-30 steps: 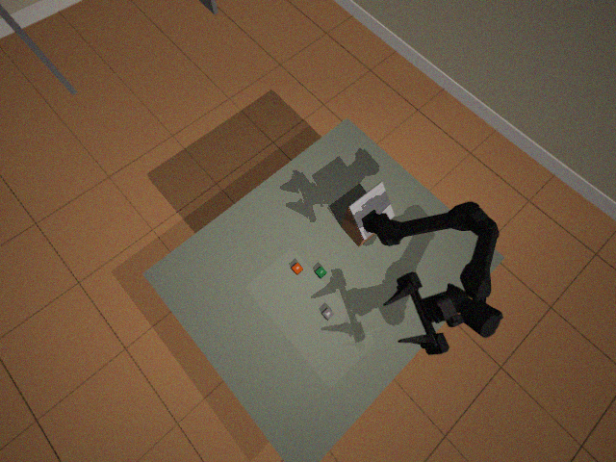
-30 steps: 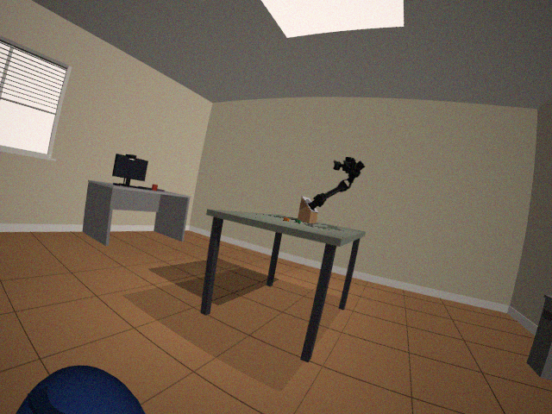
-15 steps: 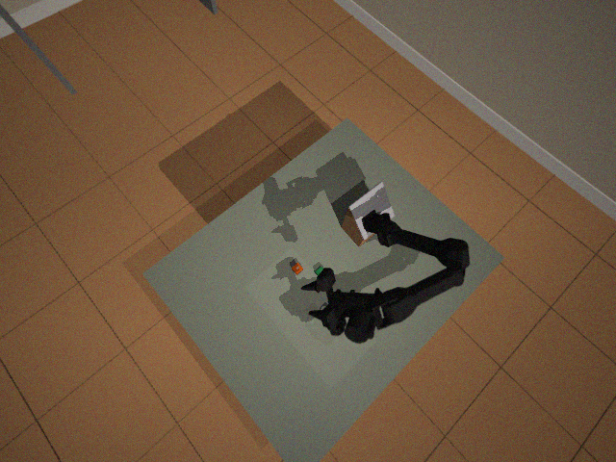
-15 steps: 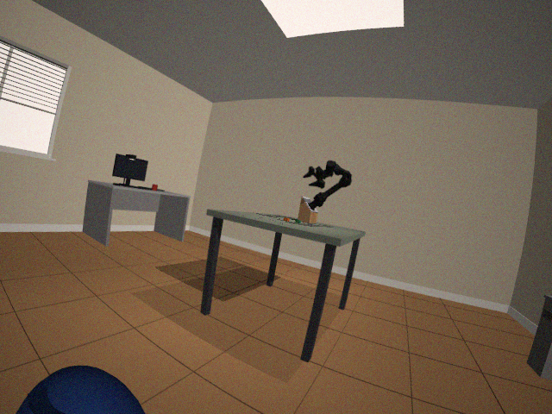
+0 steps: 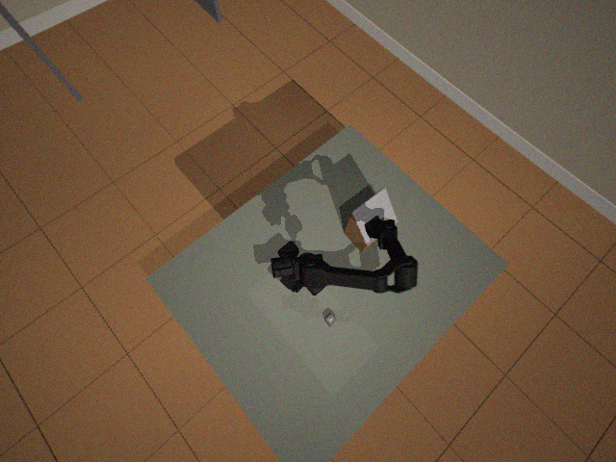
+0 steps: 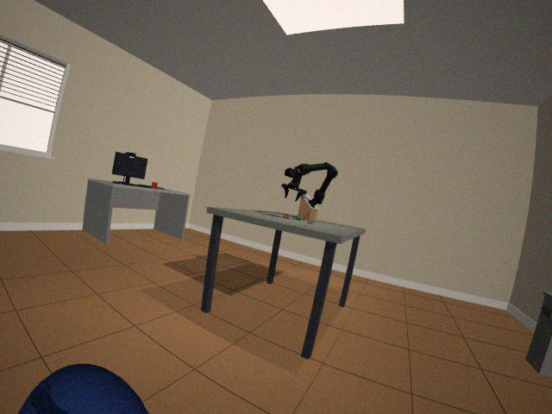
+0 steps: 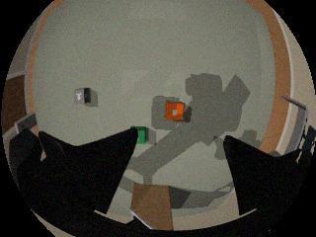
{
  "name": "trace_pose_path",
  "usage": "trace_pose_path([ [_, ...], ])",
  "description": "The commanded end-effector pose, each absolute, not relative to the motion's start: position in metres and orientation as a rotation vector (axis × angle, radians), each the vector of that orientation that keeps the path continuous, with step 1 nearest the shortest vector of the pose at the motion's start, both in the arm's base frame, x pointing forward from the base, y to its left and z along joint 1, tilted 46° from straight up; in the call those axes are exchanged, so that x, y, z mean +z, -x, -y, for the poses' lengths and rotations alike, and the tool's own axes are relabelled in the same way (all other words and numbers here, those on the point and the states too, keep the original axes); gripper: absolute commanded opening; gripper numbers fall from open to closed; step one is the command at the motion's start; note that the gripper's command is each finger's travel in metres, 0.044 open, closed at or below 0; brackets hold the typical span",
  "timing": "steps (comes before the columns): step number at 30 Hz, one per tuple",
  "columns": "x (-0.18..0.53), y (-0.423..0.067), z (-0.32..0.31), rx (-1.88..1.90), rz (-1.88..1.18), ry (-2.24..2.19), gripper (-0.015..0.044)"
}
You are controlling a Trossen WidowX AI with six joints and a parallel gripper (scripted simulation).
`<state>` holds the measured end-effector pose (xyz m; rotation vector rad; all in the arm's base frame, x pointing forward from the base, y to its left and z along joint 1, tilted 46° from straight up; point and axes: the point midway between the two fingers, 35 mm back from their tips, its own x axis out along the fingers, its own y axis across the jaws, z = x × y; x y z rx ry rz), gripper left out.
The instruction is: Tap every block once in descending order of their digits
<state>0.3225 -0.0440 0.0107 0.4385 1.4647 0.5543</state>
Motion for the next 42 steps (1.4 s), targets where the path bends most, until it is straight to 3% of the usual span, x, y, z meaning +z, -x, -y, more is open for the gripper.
trace_pose_path([
  [1, -0.006, -0.311, 0.04, 0.672, -1.448, -0.542, 0.04],
  [25, -0.005, -0.31, 0.039, 0.674, -1.448, -0.544, 0.04],
  [33, 0.036, -0.254, -0.003, 0.676, -1.451, -0.549, 0.04],
  [42, 0.036, -0.252, -0.004, 0.676, -1.451, -0.549, 0.04],
])
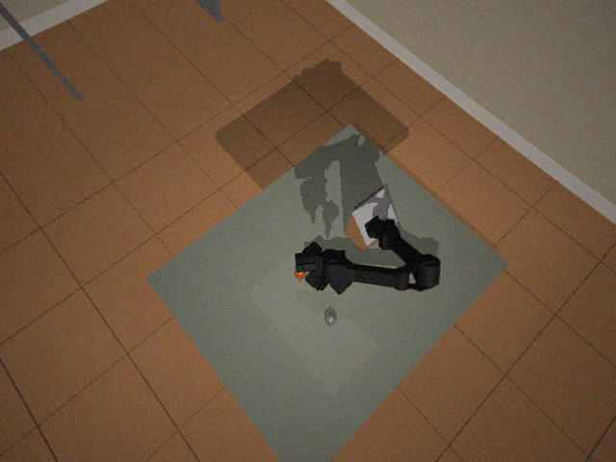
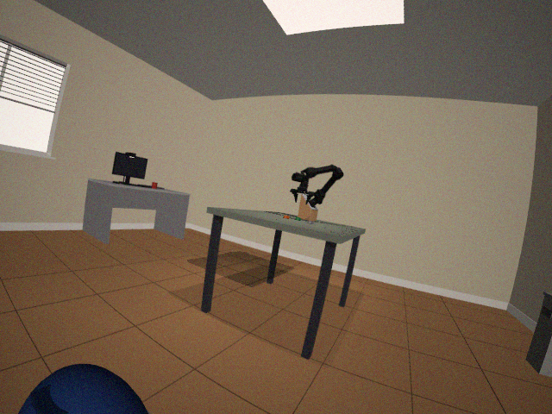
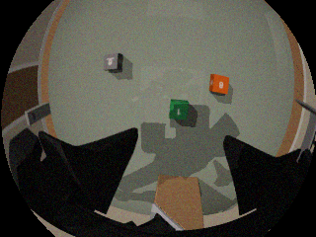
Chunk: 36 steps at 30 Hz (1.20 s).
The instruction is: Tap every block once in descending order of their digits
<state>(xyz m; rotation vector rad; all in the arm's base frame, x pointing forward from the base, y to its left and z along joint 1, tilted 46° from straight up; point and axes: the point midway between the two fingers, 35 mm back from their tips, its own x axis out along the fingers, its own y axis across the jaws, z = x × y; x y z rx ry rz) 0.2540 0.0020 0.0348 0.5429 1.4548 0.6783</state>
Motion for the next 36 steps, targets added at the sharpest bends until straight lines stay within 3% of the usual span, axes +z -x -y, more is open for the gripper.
trace_pose_path([
  [1, 0.036, -0.252, -0.004, 0.676, -1.451, -0.549, 0.04],
  [14, 0.038, -0.254, -0.005, 0.675, -1.451, -0.548, 0.04],
  [24, 0.136, -0.322, -0.101, 0.681, -1.444, -0.551, 0.04],
  [36, 0.138, -0.322, -0.103, 0.682, -1.444, -0.552, 0.04],
])
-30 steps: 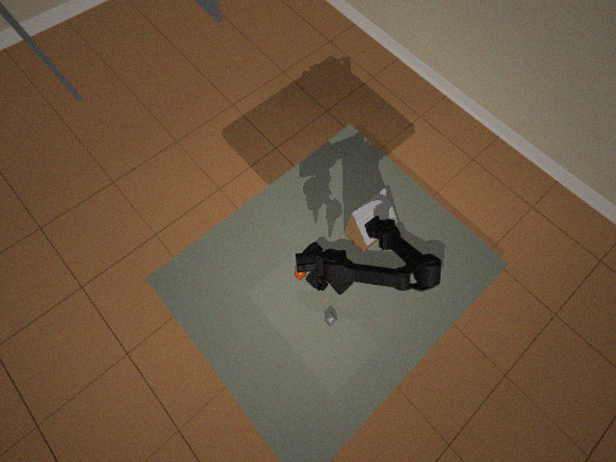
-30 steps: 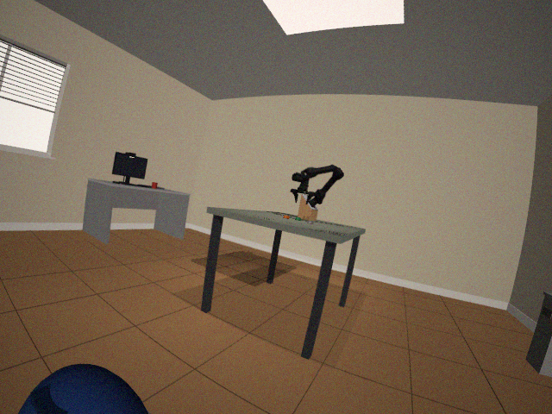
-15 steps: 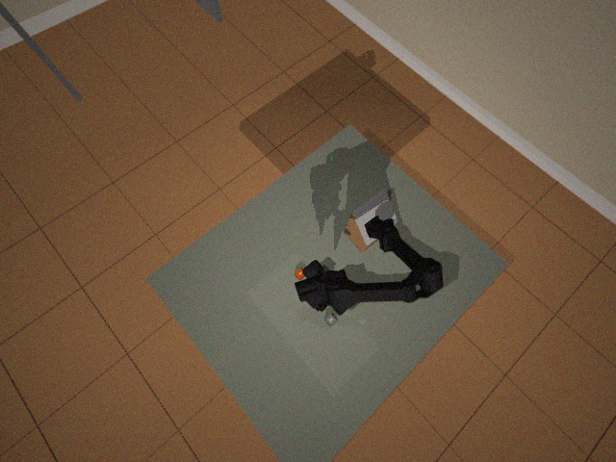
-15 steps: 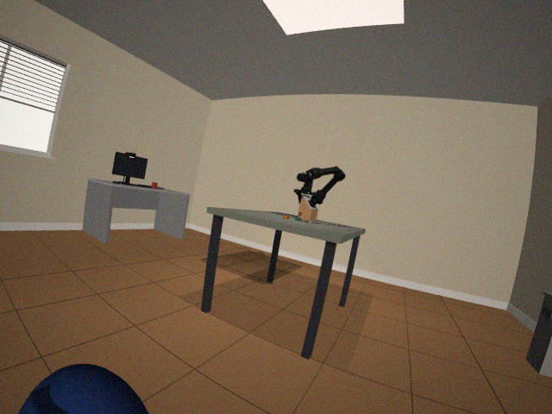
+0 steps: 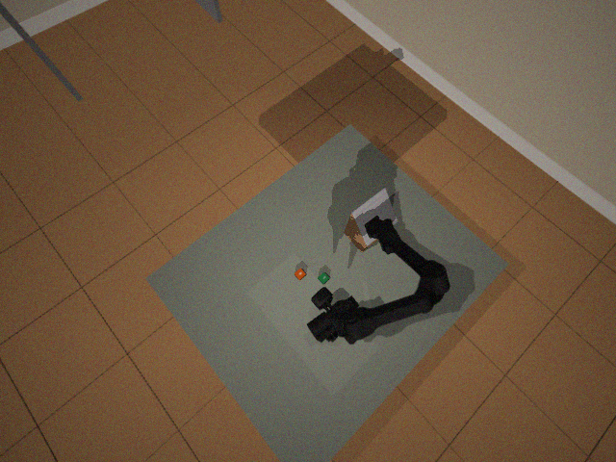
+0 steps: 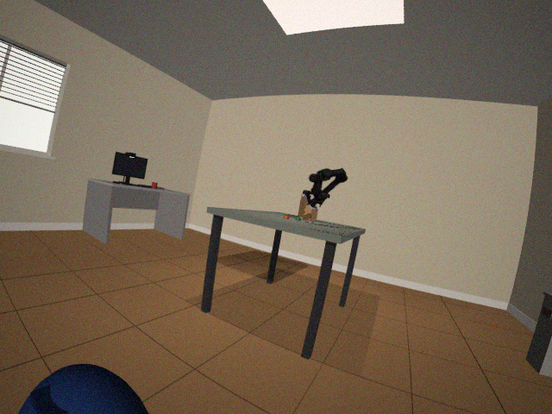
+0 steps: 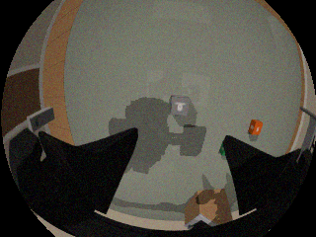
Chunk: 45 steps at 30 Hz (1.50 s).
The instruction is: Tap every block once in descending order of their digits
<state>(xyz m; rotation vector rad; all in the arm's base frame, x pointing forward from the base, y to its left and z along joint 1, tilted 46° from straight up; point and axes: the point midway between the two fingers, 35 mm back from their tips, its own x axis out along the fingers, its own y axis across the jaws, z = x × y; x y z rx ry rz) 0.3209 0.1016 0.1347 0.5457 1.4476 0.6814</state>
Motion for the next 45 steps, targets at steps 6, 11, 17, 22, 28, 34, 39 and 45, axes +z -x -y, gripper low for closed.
trace_pose_path([
  [6, 0.138, -0.322, -0.103, 0.682, -1.444, -0.552, 0.04],
  [11, 0.135, -0.323, -0.101, 0.681, -1.444, -0.551, 0.04],
  [17, 0.062, -0.333, -0.026, 0.657, -1.45, -0.534, 0.04],
  [22, 0.003, -0.316, 0.031, 0.669, -1.449, -0.541, 0.04],
  [28, -0.006, -0.311, 0.04, 0.674, -1.447, -0.544, 0.04],
  [34, -0.061, -0.311, -0.016, 0.677, -1.446, -0.547, 0.0242],
  [39, -0.063, -0.311, -0.018, 0.677, -1.446, -0.547, 0.0111],
  [45, -0.063, -0.311, -0.018, 0.677, -1.446, -0.547, 0.002],
])
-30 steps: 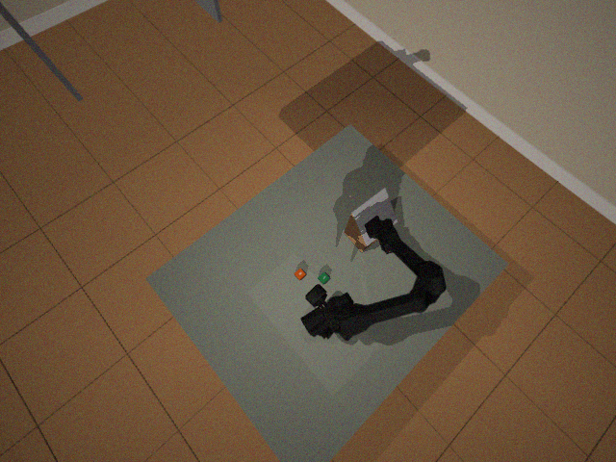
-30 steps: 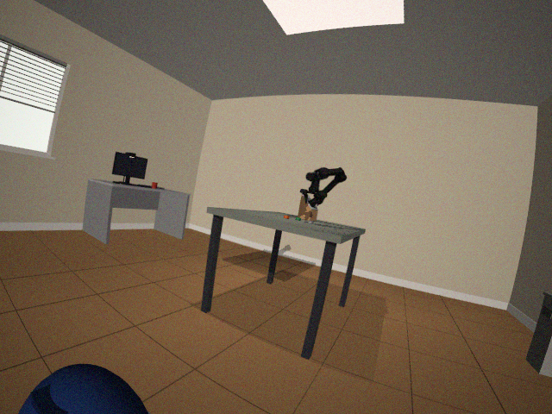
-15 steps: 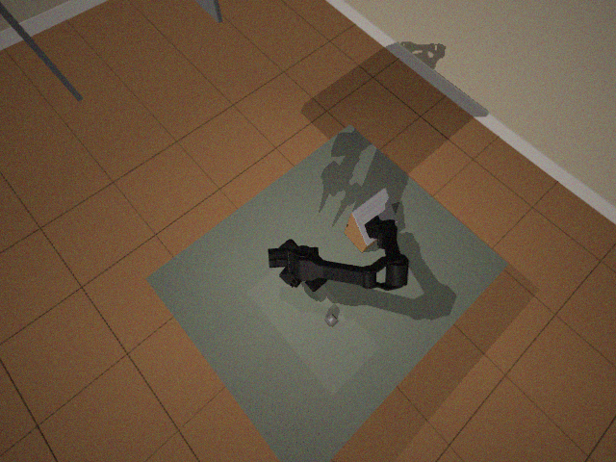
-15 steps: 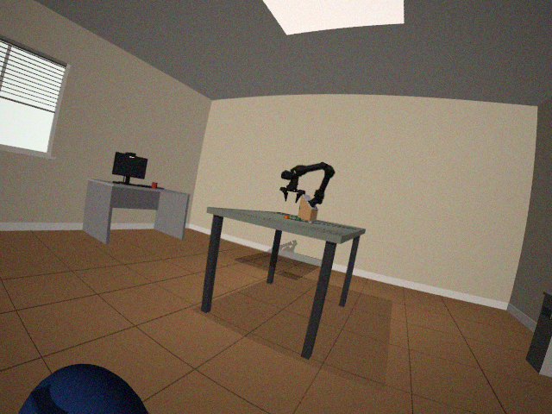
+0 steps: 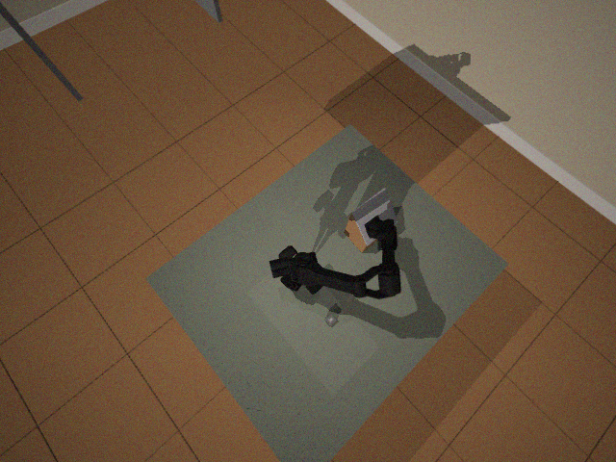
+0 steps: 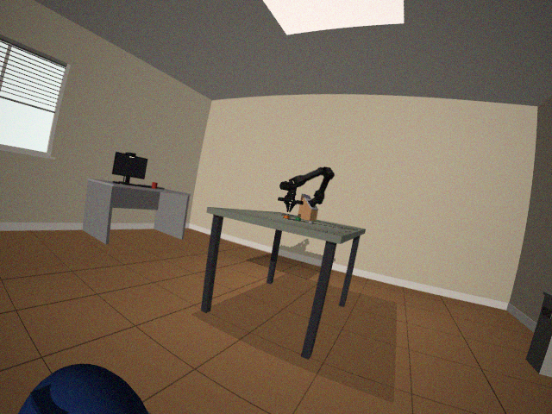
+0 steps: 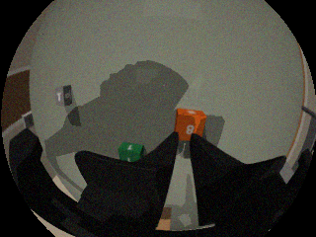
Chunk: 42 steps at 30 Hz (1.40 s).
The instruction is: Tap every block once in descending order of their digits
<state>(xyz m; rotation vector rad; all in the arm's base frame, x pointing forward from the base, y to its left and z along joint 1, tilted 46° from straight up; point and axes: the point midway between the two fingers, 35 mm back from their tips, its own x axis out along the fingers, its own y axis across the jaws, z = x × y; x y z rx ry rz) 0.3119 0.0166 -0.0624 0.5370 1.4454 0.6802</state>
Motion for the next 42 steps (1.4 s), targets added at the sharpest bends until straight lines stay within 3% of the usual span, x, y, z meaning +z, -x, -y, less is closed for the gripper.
trace_pose_path([
  [1, -0.063, -0.311, -0.018, 0.677, -1.446, -0.547, 0.002],
  [34, -0.084, -0.311, -0.04, 0.679, -1.446, -0.548, 0.002],
  [42, -0.063, -0.311, -0.018, 0.677, -1.446, -0.547, 0.002],
])
